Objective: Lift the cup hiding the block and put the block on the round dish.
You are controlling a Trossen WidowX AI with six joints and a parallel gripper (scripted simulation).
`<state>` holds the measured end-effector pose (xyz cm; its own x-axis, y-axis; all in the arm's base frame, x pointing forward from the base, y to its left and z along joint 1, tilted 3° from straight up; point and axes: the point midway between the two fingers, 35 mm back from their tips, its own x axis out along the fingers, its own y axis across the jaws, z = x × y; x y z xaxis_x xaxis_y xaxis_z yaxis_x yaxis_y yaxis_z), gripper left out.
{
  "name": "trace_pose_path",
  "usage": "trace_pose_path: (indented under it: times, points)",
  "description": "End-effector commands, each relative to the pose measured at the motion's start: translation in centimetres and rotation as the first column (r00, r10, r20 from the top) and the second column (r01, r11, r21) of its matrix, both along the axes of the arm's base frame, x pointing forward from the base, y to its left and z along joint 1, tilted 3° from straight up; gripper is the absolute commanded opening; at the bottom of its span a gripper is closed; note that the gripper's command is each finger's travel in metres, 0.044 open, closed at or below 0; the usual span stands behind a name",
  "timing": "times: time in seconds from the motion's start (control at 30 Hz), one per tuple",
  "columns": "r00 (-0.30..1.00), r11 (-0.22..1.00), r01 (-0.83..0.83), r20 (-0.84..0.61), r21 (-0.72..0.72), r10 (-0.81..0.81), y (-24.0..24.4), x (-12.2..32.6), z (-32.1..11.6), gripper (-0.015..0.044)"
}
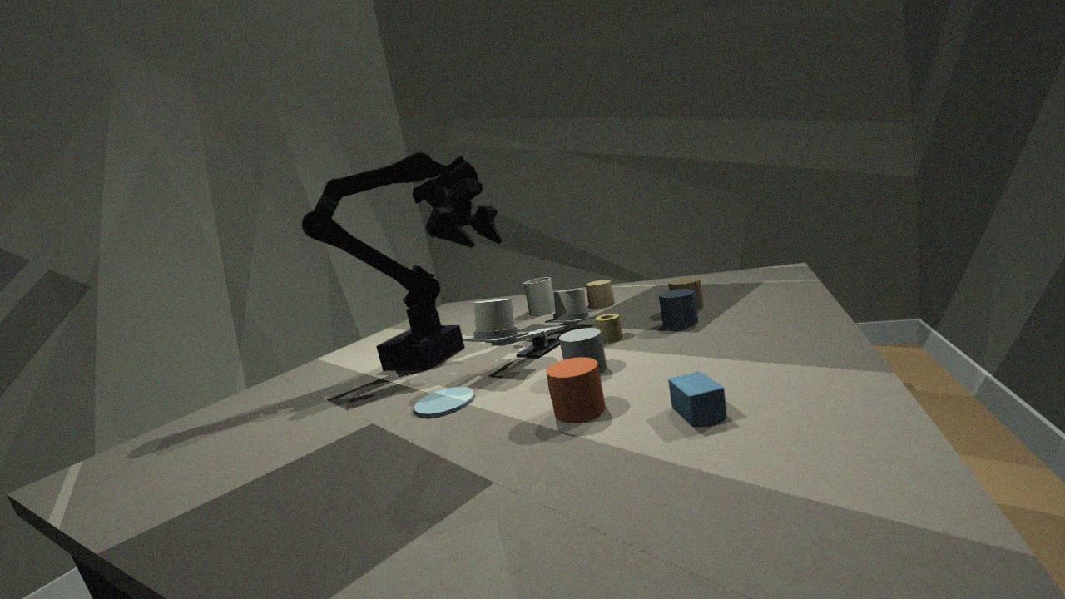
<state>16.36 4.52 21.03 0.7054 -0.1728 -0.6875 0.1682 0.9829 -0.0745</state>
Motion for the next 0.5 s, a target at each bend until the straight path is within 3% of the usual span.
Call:
trace_pose_path:
  times: [0.0,0.47]
  points:
    - [0.997,0.997,-0.057,-0.059,-0.055,0.054,0.7,0.5,0.0,0.044]
    - [0.886,0.893,-0.392,-0.352,-0.221,0.302,4.1,3.5,-0.8,0.044]
